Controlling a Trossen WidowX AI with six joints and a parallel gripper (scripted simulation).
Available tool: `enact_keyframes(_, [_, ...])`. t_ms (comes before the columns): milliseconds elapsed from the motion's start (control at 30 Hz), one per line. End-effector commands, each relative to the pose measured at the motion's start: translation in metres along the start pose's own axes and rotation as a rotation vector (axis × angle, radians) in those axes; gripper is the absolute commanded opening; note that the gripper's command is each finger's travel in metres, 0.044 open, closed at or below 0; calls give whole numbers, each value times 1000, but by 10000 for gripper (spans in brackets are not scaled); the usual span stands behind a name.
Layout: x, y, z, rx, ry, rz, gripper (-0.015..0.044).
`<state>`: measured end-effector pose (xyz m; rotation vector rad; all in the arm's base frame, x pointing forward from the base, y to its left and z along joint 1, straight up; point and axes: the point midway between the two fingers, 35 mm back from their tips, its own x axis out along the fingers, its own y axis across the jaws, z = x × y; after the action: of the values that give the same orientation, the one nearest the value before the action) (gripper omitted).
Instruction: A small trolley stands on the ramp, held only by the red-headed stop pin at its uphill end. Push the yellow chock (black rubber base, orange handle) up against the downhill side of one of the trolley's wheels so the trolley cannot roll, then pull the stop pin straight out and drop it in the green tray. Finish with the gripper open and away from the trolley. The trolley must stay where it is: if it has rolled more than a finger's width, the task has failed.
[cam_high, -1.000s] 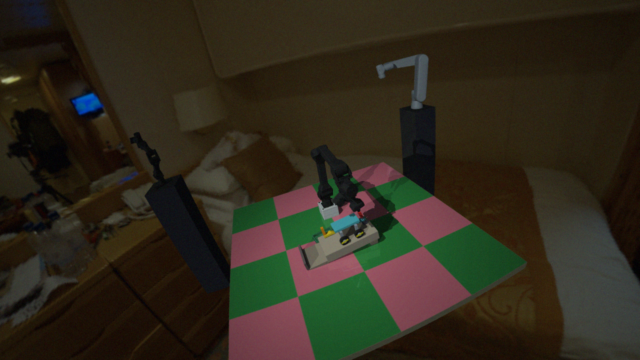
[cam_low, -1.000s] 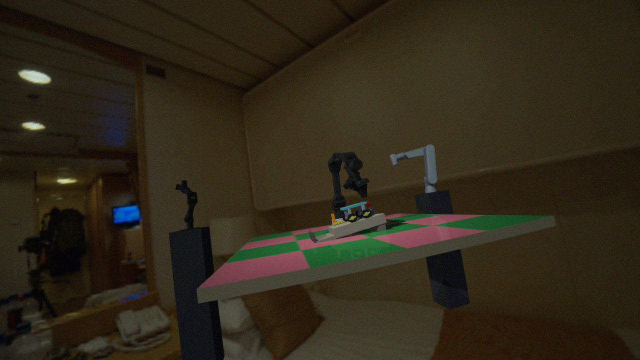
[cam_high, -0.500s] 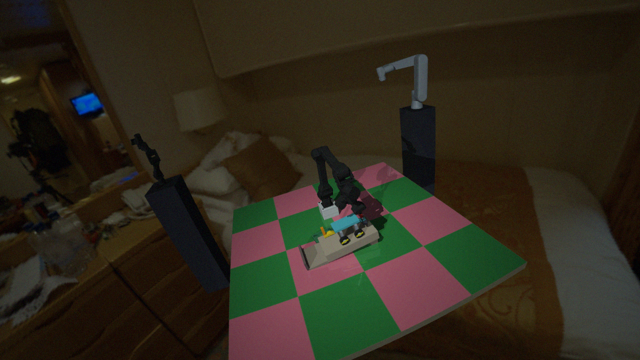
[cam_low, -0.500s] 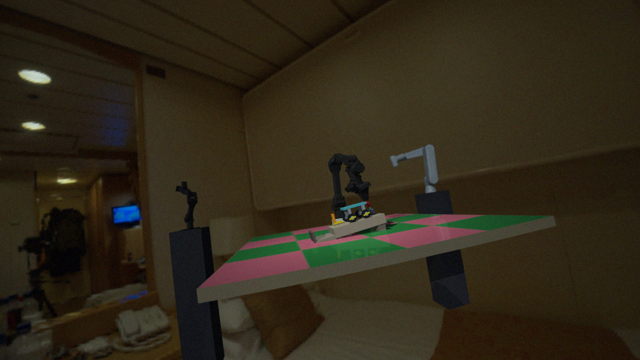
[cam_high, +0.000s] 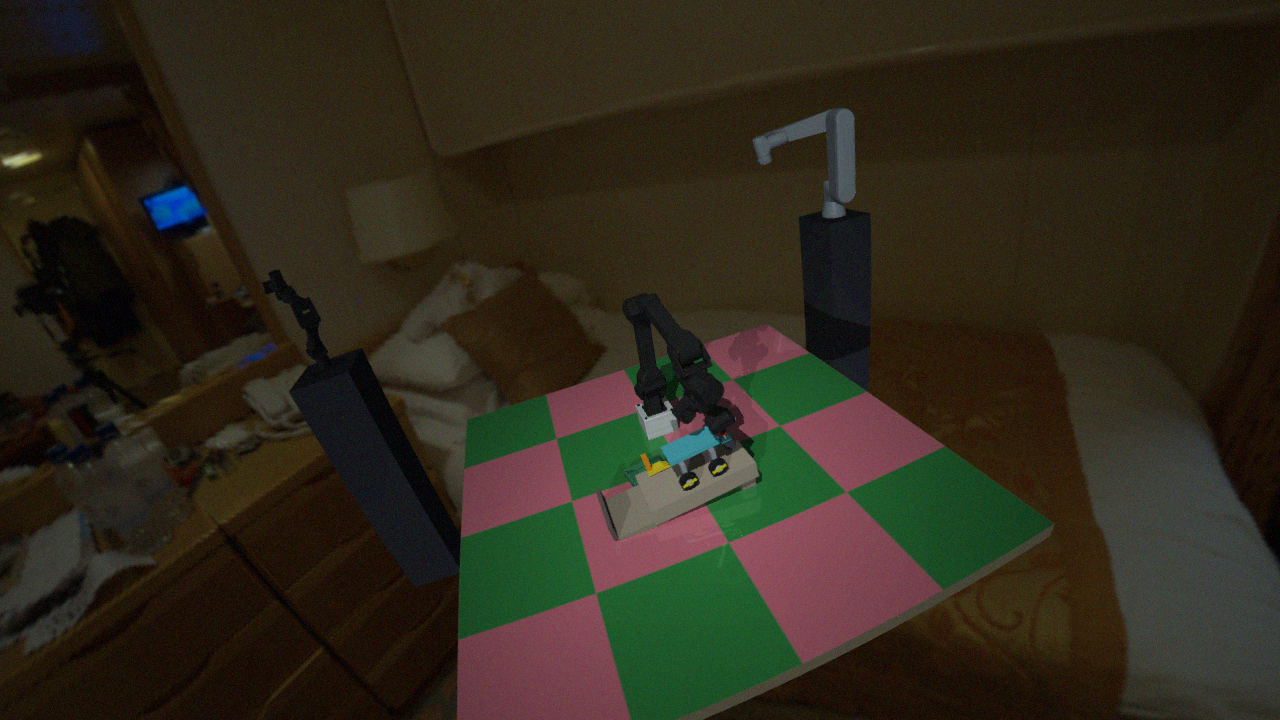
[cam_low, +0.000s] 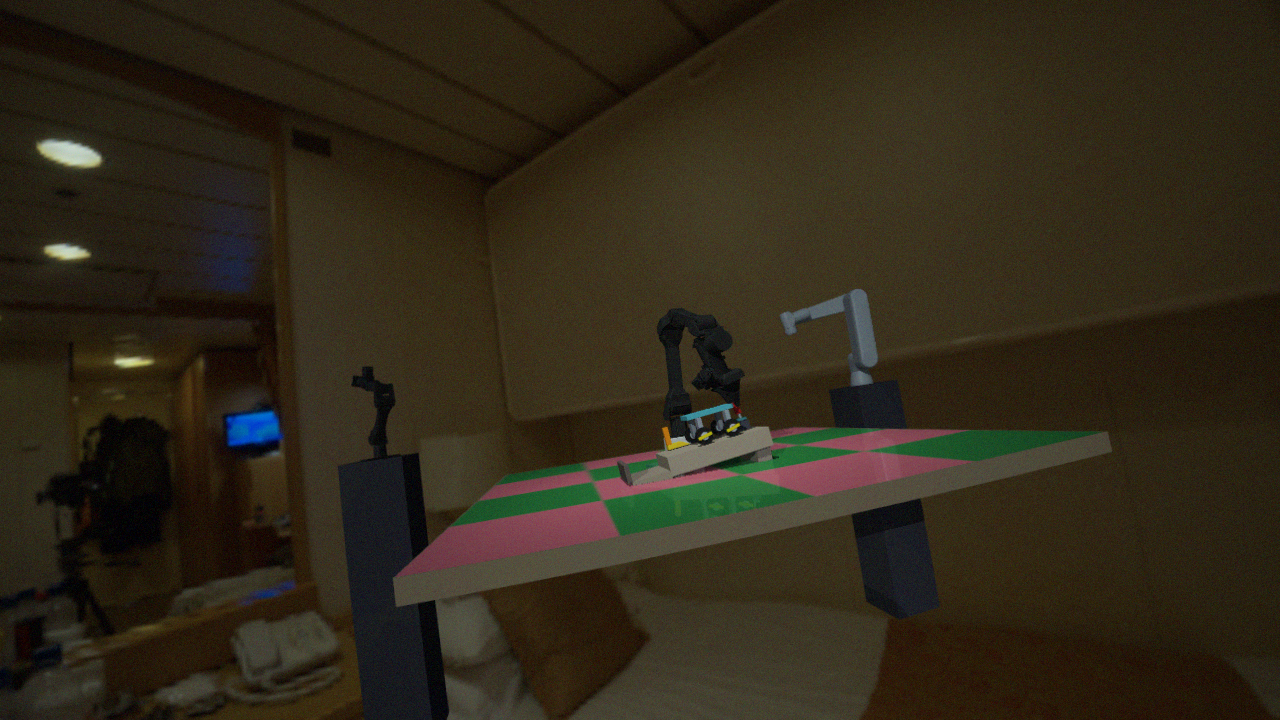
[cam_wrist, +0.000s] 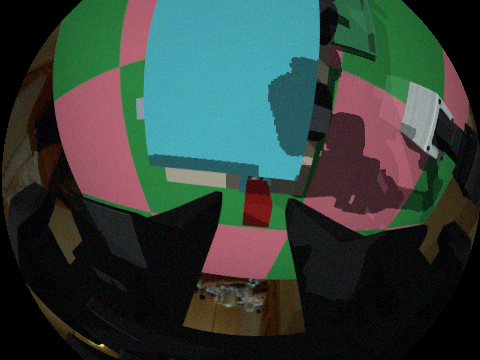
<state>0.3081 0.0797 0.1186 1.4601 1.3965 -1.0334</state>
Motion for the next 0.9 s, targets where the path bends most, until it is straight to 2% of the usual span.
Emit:
enact_keyframes(0, [8,0,0,5,3,-3,190])
enact_keyframes(500, [27,-1,-1,5,3,-3,190])
enact_keyframes(667, [23,-1,0,0,2,-2,59])
enact_keyframes(867, [23,-1,0,0,2,-2,19])
